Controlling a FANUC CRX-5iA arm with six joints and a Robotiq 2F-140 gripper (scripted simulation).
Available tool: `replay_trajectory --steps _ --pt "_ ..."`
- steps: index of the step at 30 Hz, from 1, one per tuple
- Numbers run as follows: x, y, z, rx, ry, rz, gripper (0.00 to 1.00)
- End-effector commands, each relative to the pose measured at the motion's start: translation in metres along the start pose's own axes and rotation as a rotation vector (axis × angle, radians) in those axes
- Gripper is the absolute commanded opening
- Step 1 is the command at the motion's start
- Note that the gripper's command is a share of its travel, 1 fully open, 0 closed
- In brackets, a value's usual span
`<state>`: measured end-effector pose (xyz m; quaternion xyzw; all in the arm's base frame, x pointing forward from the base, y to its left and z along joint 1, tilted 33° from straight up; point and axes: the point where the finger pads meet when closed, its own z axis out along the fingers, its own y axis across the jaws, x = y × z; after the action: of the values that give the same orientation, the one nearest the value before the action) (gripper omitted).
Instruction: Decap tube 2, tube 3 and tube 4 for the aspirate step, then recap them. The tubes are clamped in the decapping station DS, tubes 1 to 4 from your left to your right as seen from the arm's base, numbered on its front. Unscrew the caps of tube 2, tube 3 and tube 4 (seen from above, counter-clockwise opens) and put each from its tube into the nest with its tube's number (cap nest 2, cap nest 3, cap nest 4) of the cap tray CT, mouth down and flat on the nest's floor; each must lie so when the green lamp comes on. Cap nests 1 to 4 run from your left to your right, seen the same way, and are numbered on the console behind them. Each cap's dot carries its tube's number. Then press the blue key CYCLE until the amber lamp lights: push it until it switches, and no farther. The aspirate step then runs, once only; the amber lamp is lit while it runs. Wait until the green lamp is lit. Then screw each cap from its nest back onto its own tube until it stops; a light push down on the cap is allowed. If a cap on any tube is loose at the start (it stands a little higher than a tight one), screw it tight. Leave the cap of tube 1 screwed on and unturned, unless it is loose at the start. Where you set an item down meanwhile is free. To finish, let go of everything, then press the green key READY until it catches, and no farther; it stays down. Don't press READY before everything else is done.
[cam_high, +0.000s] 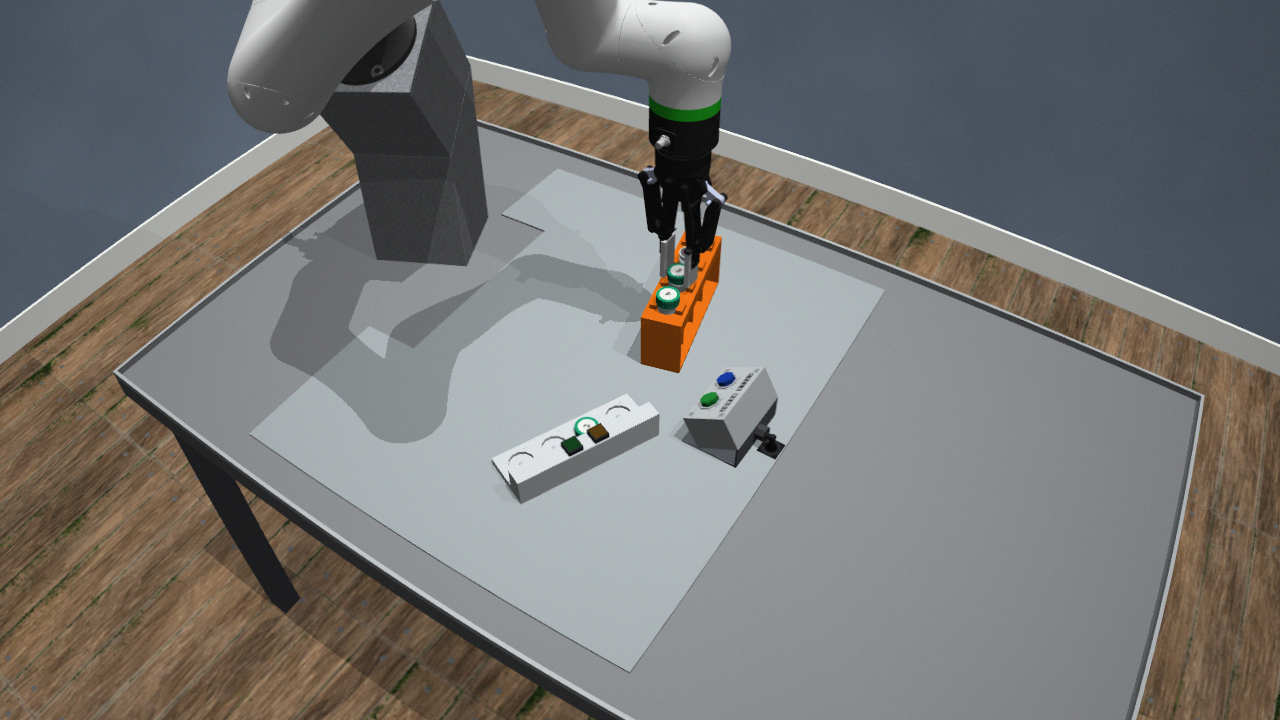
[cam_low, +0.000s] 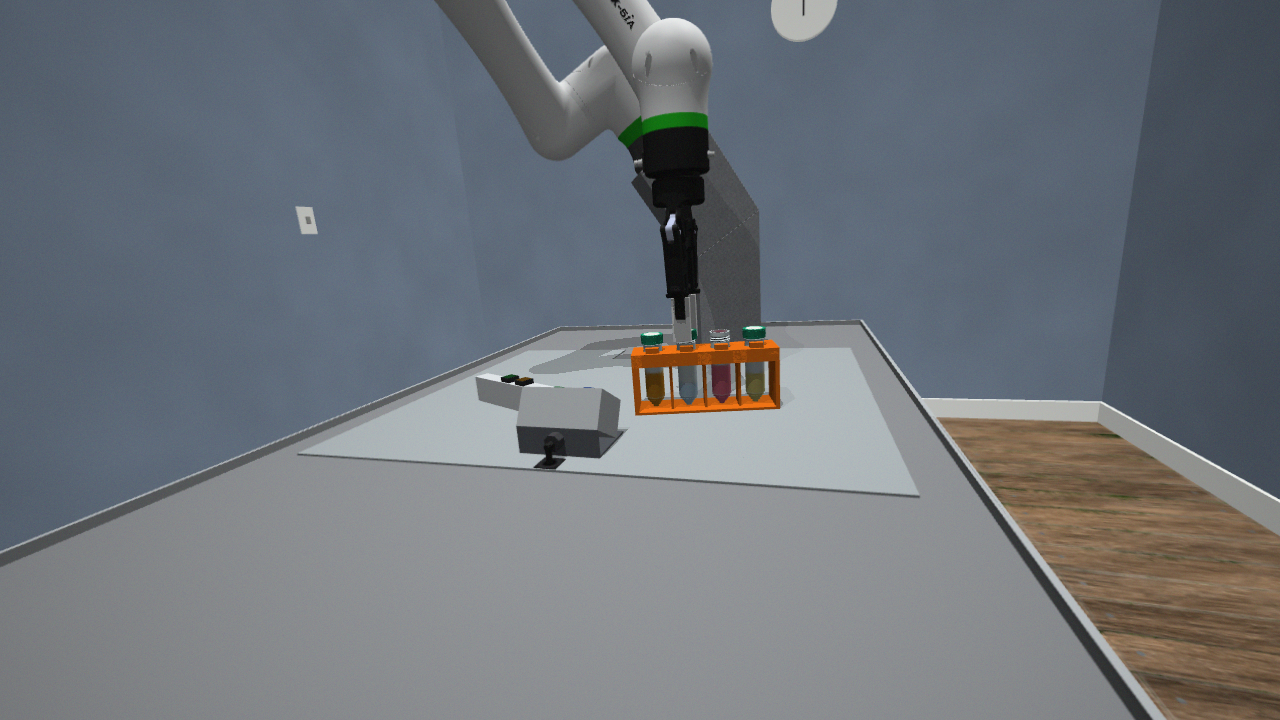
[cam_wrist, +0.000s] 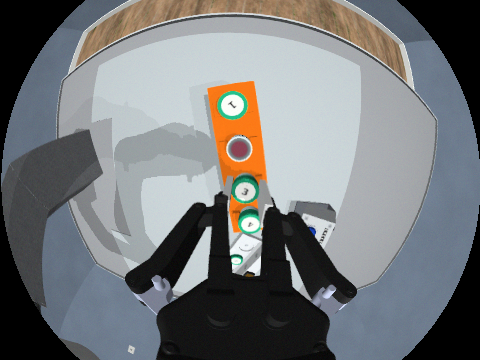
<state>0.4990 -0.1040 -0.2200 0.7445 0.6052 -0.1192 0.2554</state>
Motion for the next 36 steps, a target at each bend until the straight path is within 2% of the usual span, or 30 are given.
replay_trajectory --steps 1,6,11,13,19,26,27,36 --pt "0.0000 0.0001 0.0000 -0.002 0.000 0.001 0.00" --pt "0.0000 0.0001 0.0000 -0.002 0.000 0.001 0.00" --pt "0.0000 0.0001 0.0000 -0.002 0.000 -0.249 0.00" --pt "0.0000 0.0001 0.0000 -0.002 0.000 -0.249 0.00" --pt "0.0000 0.0001 0.0000 -0.002 0.000 -0.523 0.00" --pt "0.0000 0.0001 0.0000 -0.002 0.000 -0.523 0.00" --pt "0.0000 0.0001 0.0000 -0.002 0.000 -0.523 0.35" --pt "0.0000 0.0001 0.0000 -0.002 0.000 -0.523 0.35"
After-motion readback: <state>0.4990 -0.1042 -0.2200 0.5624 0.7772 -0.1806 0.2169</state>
